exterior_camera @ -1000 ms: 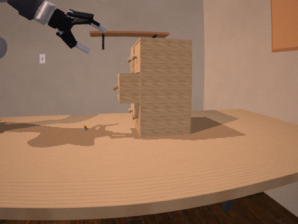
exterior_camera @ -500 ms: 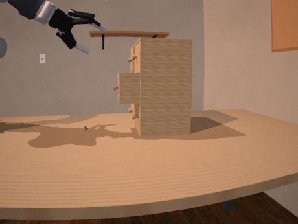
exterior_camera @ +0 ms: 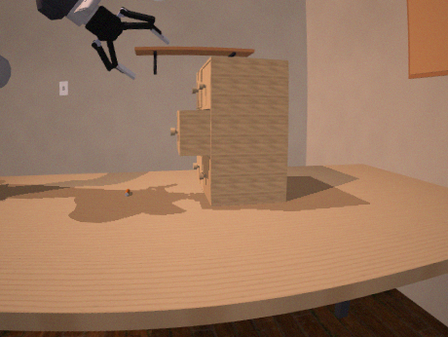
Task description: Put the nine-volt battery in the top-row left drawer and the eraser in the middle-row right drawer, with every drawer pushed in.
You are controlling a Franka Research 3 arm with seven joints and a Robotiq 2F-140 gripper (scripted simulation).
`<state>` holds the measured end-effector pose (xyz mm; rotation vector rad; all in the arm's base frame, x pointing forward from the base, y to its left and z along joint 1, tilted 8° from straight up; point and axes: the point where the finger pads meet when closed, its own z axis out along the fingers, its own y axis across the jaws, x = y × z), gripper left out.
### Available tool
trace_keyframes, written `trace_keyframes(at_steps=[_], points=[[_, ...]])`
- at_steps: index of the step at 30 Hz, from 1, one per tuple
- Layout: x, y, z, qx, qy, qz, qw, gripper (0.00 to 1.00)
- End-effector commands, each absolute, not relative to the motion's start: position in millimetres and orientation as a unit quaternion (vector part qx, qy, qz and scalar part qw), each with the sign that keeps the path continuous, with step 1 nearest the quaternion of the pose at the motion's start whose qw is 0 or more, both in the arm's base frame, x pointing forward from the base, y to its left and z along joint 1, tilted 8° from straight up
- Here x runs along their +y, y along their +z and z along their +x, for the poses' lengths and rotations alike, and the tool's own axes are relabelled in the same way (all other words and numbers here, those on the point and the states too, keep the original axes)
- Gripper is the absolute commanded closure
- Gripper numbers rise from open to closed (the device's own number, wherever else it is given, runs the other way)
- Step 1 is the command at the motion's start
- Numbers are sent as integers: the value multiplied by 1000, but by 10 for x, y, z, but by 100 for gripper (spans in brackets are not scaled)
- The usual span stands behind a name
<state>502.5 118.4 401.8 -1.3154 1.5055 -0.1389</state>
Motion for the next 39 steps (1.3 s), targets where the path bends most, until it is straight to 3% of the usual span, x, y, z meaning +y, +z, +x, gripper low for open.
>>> trace_keyframes(at_steps=[1,9,14,39], points=[[1353,3832,4824,553,-80,-659,503,0],[594,3452,4537,502,-76,-739,443,0],[0,3382,4420,447,-69,-812,369,0],[-49,3381,4412,19,-61,-996,62,0]])
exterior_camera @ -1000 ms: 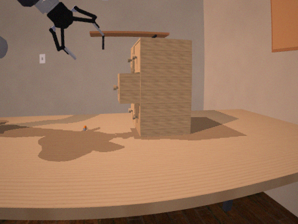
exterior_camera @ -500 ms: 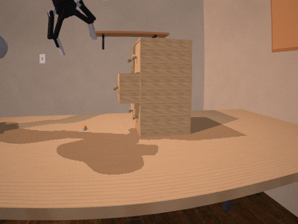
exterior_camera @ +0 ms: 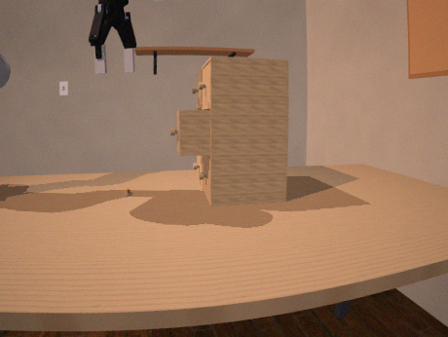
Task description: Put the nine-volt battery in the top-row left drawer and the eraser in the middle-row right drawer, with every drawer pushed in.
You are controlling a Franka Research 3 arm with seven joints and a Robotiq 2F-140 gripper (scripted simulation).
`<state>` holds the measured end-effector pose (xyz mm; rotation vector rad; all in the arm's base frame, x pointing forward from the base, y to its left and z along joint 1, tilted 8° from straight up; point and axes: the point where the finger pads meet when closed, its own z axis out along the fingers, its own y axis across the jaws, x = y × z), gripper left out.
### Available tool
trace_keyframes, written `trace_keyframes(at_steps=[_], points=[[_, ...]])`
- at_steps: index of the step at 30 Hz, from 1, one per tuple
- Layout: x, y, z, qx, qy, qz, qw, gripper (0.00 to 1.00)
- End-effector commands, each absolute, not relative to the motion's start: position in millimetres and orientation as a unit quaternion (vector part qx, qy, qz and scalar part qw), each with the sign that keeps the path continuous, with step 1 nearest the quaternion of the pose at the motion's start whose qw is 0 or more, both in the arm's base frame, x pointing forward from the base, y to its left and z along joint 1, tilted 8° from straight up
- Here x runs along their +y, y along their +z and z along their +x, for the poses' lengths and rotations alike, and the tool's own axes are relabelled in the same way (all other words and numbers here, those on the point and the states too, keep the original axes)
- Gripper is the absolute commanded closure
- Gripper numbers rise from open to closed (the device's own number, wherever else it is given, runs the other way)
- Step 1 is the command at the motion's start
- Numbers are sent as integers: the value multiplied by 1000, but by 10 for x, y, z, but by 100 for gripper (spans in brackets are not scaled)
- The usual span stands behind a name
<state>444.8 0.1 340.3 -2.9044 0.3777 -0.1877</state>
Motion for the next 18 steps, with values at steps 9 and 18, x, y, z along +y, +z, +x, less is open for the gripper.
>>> trace_keyframes(at_steps=[9,18], points=[[-49,3381,4412,-53,-59,-996,32,0],[-49,3381,4412,-53,-59,-996,32,0]])
